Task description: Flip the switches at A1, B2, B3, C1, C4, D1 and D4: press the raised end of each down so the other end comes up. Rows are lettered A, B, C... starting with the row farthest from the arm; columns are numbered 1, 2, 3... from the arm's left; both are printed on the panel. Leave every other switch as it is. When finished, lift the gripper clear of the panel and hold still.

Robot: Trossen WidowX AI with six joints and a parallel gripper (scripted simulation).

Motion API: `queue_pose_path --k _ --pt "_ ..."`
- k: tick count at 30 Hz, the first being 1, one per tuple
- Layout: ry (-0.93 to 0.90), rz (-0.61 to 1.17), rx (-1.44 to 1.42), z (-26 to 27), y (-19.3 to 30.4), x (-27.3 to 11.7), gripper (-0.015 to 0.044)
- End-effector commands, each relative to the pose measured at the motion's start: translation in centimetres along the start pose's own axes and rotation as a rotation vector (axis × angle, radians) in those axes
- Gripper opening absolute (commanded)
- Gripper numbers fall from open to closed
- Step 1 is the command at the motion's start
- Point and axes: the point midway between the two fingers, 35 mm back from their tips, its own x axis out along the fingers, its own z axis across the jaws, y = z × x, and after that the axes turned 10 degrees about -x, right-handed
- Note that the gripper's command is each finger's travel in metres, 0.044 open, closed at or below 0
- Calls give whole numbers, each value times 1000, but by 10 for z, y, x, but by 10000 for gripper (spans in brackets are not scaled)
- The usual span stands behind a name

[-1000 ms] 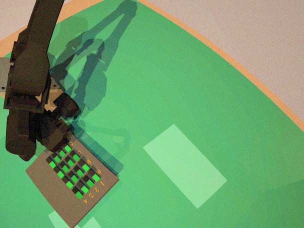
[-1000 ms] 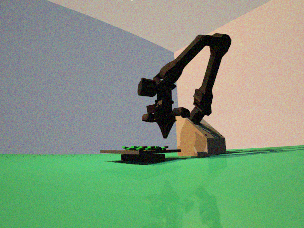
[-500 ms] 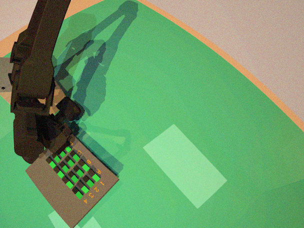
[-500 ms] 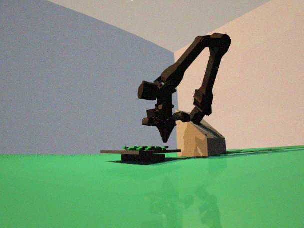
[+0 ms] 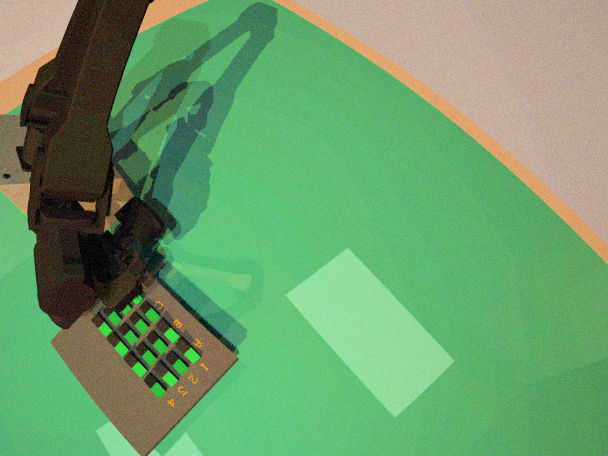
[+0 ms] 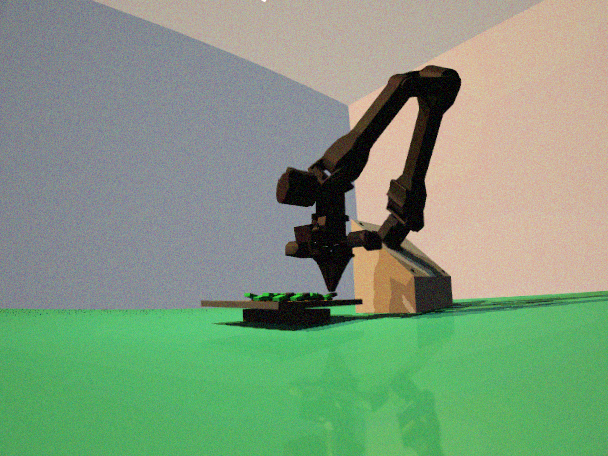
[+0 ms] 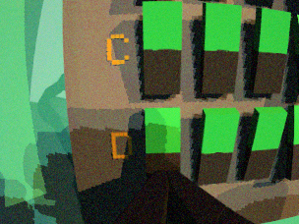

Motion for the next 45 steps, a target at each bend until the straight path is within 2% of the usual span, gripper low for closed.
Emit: queue_pose_path --k 1,45 --pt "-3 -1 5 1 0 1 0" --pt "-3 -1 5 1 0 5 0"
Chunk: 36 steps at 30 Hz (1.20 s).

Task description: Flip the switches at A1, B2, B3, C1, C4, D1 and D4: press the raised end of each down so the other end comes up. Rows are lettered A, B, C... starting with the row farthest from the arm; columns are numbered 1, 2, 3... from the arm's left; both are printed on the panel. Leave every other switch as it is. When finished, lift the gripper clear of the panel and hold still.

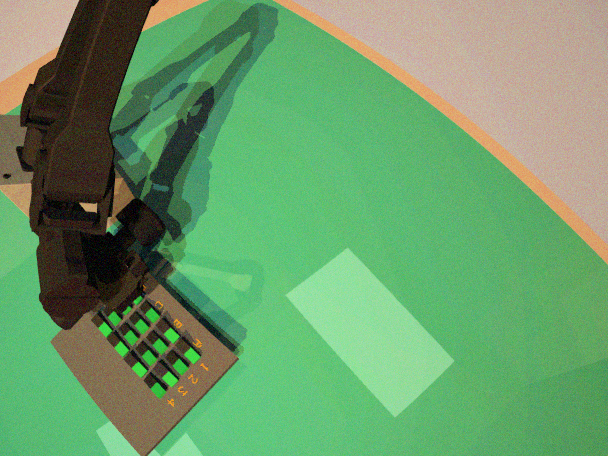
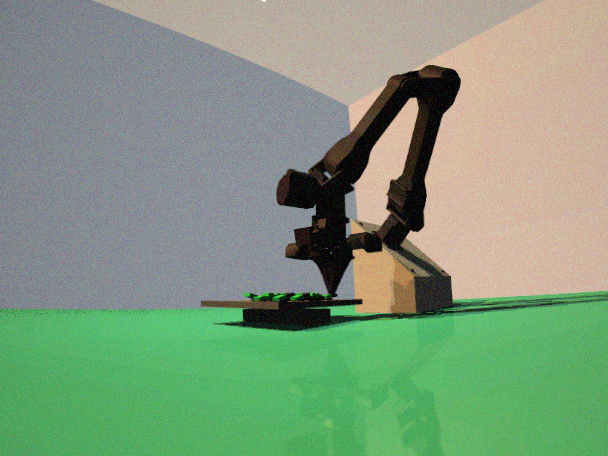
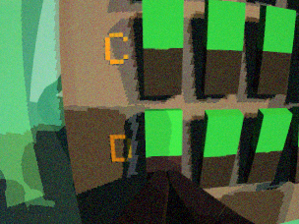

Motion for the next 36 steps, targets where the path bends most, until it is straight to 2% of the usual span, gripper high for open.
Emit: queue_pose_path --k 1,16,18,23,30,36 --pt "-3 -1 3 1 0 1 0" --pt "-3 -1 3 1 0 3 0" --pt "2 3 -1 -1 -1 -6 0" --pt "-4 24 3 -1 -3 -60 0" --pt "-4 25 3 -1 -3 -63 0" --pt "1 25 2 -50 4 -64 0"
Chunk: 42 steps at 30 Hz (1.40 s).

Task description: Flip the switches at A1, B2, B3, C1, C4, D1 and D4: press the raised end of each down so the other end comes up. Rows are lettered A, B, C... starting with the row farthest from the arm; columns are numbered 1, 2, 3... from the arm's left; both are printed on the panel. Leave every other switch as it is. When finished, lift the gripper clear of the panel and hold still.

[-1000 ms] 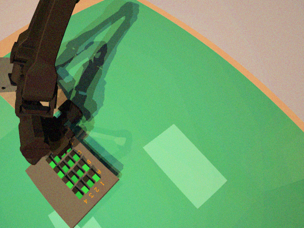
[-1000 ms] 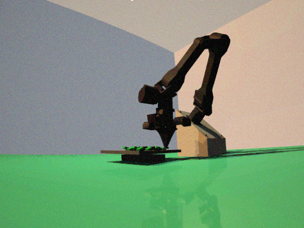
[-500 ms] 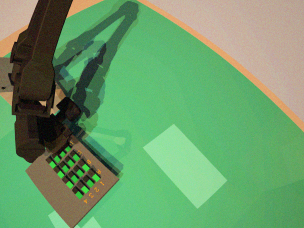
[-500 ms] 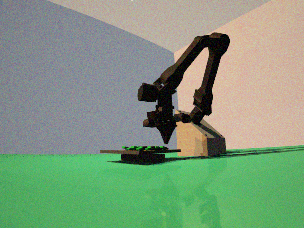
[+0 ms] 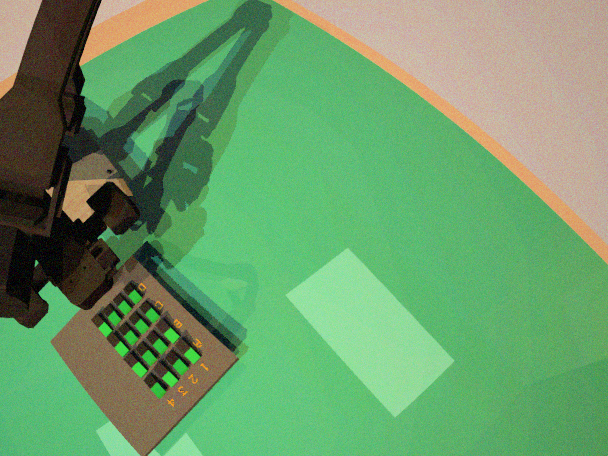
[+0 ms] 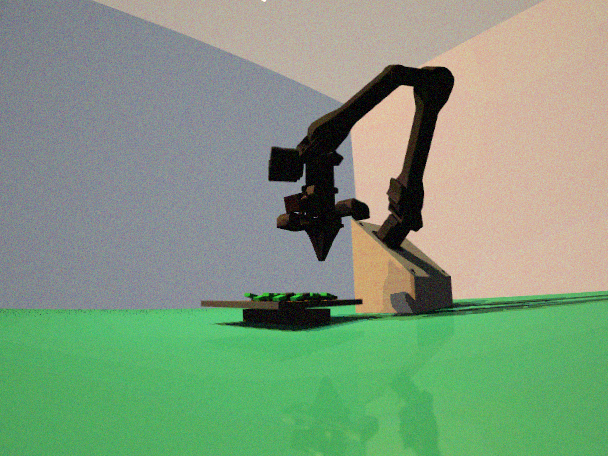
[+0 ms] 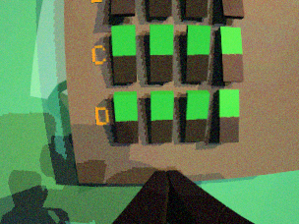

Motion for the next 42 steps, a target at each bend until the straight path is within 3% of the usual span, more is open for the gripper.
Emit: queue_pose_path --k 1,8,13,42 --pt "0 4 4 -39 9 -1 0" --pt "0 3 3 -46 12 2 0" --pt "2 -22 3 -45 13 35 0" --pt "1 -23 3 -44 13 59 0"
